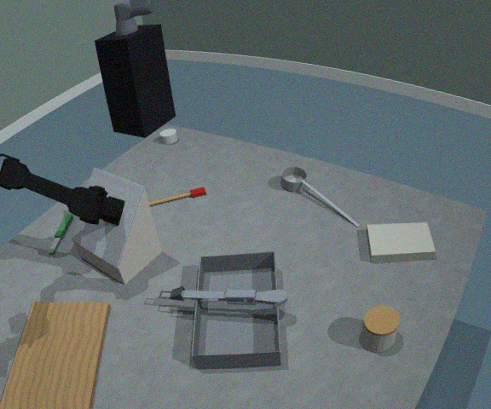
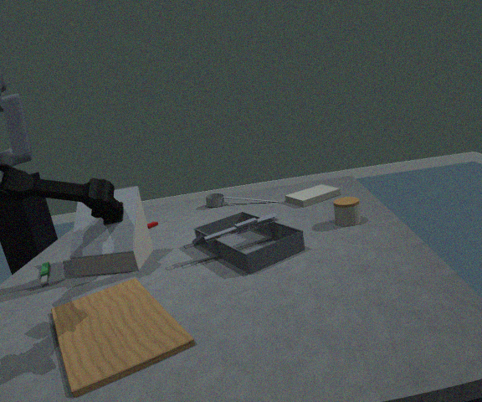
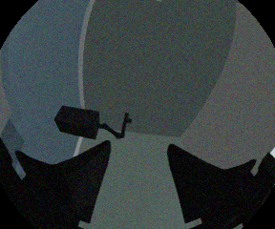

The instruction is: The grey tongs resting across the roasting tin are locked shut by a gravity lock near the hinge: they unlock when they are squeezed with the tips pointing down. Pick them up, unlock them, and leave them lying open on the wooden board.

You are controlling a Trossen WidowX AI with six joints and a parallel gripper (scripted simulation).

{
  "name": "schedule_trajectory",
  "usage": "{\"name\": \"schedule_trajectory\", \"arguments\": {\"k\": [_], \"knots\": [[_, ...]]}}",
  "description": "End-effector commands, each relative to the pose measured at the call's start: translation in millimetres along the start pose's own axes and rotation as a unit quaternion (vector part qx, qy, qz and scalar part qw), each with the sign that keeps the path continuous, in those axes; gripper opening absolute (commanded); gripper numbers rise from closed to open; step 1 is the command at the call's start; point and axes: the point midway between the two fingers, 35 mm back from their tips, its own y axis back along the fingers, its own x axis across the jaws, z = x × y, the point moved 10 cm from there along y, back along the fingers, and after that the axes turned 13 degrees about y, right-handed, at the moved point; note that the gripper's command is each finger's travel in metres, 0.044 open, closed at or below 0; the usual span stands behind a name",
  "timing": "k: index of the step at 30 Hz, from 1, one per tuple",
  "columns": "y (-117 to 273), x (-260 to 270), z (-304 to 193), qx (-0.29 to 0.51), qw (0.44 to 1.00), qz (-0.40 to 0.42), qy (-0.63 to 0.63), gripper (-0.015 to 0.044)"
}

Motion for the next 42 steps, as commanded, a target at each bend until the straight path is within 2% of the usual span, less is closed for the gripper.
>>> {"name": "schedule_trajectory", "arguments": {"k": [1,7,22,34,42], "knots": [[7.0,-22.8,31.6,-0.035,0.996,-0.033,0.071,0.0260],[16.5,-40.5,69.6,-0.082,0.987,-0.077,0.119,0.0260],[42.9,-72.4,126.7,-0.130,0.953,-0.154,0.226,0.0260],[91.6,-104.0,203.5,-0.187,0.863,-0.261,0.390,0.0260],[115.8,-114.7,233.7,-0.203,0.827,-0.311,0.423,0.0260]]}}
